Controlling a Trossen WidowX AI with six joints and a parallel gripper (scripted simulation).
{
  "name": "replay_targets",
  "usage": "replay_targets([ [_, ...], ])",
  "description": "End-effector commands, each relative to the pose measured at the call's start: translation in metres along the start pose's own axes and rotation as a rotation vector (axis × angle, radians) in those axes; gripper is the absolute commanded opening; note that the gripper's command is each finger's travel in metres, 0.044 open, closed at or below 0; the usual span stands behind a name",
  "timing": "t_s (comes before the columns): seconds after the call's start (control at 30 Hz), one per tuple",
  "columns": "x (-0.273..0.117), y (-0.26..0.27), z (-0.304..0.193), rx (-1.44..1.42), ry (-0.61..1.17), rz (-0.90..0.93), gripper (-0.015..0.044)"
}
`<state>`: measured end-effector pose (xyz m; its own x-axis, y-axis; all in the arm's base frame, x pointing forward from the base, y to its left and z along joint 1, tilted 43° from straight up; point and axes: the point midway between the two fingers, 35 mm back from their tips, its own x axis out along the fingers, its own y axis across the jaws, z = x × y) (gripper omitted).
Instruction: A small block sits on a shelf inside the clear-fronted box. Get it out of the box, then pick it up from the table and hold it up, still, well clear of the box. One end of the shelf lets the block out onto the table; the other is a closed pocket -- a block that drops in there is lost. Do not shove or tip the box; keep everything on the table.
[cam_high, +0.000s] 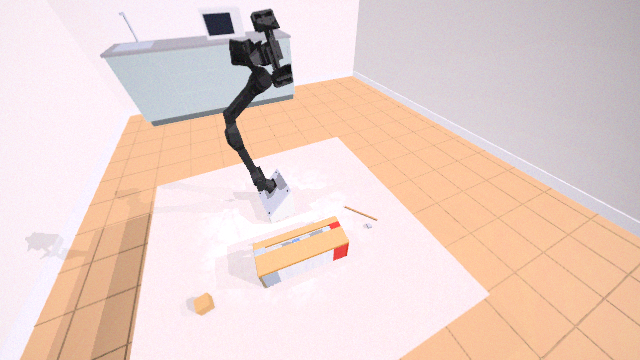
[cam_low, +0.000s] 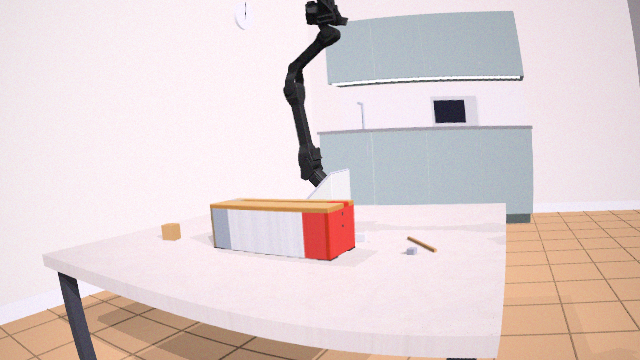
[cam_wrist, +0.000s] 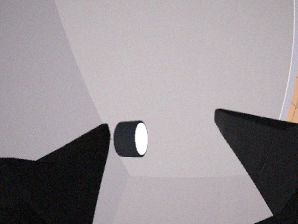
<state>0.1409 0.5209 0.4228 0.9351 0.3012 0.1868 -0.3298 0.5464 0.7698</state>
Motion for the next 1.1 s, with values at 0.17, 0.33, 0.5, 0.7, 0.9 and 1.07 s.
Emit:
replay_targets([
  [0.17, 0.069, -0.109, -0.06, -0.692, 0.14, -0.143, 0.04],
  [0.33, 0.096, -0.191, -0.077, -1.062, 0.286, -0.253, 0.04],
  [0.5, 0.109, -0.28, -0.078, -1.398, 0.489, -0.372, 0.04],
  [0.7, 0.103, -0.386, -0.06, -1.74, 0.816, -0.518, 0.04],
  [0.9, 0.072, -0.48, -0.022, -1.987, 1.243, -0.648, 0.04],
  [1.07, 0.03, -0.542, 0.023, -2.094, 1.705, -0.729, 0.04],
])
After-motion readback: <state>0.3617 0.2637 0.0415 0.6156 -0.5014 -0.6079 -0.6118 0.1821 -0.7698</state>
